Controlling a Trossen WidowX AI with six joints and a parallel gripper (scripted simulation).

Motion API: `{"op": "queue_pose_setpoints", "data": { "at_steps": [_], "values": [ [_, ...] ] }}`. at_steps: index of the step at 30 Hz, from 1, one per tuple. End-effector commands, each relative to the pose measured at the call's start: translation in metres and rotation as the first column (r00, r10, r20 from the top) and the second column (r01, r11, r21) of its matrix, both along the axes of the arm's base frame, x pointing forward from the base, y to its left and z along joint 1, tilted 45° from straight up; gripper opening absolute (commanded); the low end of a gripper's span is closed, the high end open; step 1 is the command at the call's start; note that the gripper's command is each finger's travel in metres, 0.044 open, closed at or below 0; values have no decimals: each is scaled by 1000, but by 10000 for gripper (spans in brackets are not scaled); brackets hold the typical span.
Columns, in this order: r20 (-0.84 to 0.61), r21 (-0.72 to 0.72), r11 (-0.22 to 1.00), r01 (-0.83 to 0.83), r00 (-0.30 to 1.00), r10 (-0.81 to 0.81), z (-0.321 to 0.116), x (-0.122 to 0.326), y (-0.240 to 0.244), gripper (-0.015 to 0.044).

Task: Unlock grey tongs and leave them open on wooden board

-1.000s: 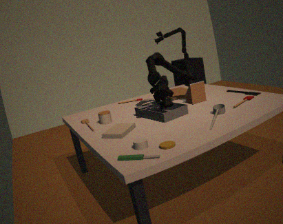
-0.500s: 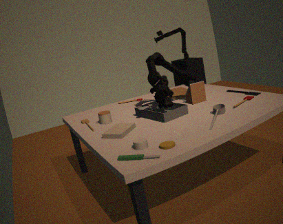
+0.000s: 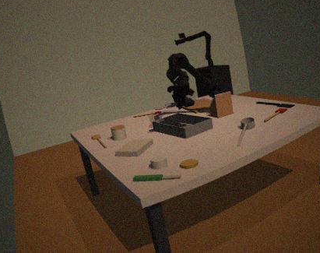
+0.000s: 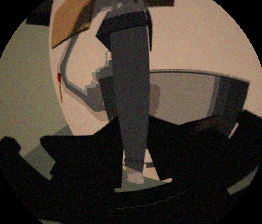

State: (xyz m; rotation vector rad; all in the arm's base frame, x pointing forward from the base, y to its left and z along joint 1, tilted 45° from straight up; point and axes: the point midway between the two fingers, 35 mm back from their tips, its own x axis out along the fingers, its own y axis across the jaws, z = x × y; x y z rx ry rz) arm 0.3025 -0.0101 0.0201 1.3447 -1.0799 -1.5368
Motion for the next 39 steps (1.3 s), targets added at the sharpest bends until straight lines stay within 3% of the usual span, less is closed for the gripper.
{"op": "queue_pose_setpoints", "data": {
  "at_steps": [1, 7, 25, 34, 39],
  "values": [
    [-1, 1, 1000, 5, 1000, -5, 1, 0, 1, -150],
    [3, 66, 997, 37, 999, -37, 1, -3, -1, -150],
    [48, 447, 892, 65, 994, -96, 1, 1, -6, -150],
    [56, 451, 890, 67, 993, -103, 2, 2, -7, -150],
    [147, 444, 890, 106, 971, -189, 7, 3, -10, -150]
  ]
}}
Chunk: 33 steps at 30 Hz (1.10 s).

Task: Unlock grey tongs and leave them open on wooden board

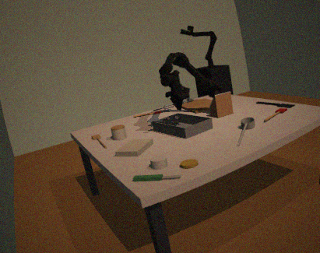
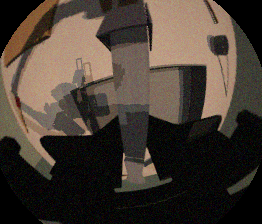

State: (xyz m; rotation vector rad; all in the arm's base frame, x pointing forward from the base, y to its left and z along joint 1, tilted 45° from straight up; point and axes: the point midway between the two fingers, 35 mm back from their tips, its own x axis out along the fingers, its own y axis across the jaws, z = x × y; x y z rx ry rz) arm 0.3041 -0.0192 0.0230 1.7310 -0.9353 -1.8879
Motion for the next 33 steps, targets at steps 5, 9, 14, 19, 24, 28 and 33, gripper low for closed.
{"op": "queue_pose_setpoints", "data": {
  "at_steps": [5, 9, 14, 19, 24, 28, 33],
  "values": [
    [188, -17, 983, 181, 967, -174, 13, 3, -6, -150],
    [261, -2, 967, 254, 934, -245, 18, 4, -10, -150],
    [356, 11, 936, 351, 873, -332, 24, 5, -13, -150],
    [477, 44, 879, 474, 763, -436, 33, 5, -19, -150],
    [583, 95, 807, 583, 624, -520, 42, 5, -24, -150],
    [655, 147, 740, 656, 497, -570, 49, 5, -28, -150],
    [725, 223, 648, 728, 321, -610, 58, 5, -34, -150]
  ]
}}
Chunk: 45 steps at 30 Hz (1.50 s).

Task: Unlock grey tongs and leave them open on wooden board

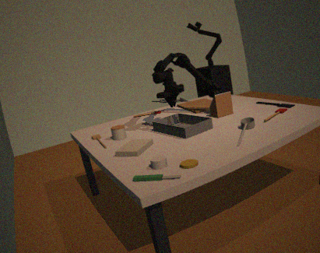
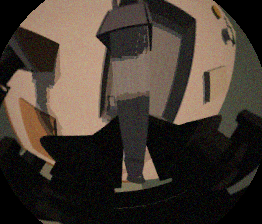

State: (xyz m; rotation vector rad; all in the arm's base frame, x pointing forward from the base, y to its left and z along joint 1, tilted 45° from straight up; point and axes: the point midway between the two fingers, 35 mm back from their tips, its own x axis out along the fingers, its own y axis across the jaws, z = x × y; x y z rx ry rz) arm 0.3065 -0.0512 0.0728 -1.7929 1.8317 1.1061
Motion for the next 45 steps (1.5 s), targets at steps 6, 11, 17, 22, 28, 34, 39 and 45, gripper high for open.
{"op": "queue_pose_setpoints", "data": {
  "at_steps": [6, 11, 17, 22, 28, 34, 39, 45],
  "values": [
    [241, -20, 972, 232, 945, -221, 18, 1, -8, -150],
    [370, -3, 930, 367, 865, -340, 27, 0, -14, -150],
    [512, 41, 857, 514, 726, -460, 37, -2, -20, -150],
    [613, 97, 780, 619, 580, -537, 46, -4, -26, -150],
    [708, 185, 672, 717, 376, -597, 57, -7, -32, -150],
    [769, 291, 553, 781, 153, -620, 67, -11, -38, -150],
    [793, 386, 450, 805, -40, -609, 75, -14, -44, -150],
    [786, 505, 330, 798, -266, -558, 86, -18, -50, -150]
  ]
}}
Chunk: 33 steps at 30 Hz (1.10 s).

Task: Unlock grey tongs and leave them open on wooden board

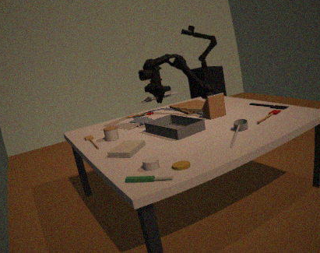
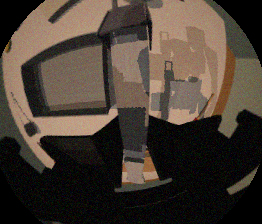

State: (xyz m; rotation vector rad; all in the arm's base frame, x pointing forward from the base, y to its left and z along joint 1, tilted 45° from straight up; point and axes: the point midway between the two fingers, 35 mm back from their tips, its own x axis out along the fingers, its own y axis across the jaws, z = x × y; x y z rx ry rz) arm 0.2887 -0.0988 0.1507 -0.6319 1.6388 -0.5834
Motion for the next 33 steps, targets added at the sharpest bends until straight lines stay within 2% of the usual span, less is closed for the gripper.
{"op": "queue_pose_setpoints", "data": {
  "at_steps": [1, 8, 15, 24, 33],
  "values": [
    [105, -19, 995, 93, 990, -91, 9, -1, -3, -150],
    [294, -18, 958, 287, 917, -269, 21, -7, -10, -150],
    [470, 20, 884, 466, 777, -420, 33, -13, -17, -150],
    [654, 119, 748, 653, 515, -553, 48, -22, -26, -150],
    [772, 264, 581, 770, 193, -606, 62, -32, -33, -150]
  ]
}}
